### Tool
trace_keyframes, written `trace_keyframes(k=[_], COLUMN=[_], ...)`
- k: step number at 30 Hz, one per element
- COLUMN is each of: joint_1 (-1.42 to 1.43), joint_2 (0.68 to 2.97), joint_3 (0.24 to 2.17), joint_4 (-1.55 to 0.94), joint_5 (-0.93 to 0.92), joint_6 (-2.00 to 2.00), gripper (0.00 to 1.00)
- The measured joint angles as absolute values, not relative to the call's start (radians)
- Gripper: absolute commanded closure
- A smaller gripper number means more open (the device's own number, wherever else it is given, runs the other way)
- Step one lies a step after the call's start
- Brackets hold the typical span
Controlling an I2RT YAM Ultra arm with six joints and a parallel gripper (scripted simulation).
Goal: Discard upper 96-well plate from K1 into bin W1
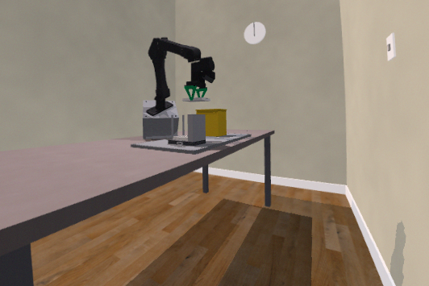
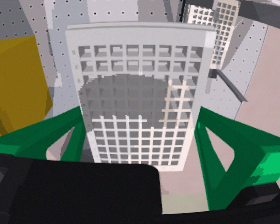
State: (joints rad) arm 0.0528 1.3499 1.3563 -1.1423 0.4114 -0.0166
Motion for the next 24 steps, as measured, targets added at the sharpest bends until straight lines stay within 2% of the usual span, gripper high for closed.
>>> trace_keyframes(k=[24], joint_1=[0.327], joint_2=[1.372], joint_3=[1.260], joint_4=[-1.140], joint_5=[0.516], joint_6=[0.263], gripper=[1.00])
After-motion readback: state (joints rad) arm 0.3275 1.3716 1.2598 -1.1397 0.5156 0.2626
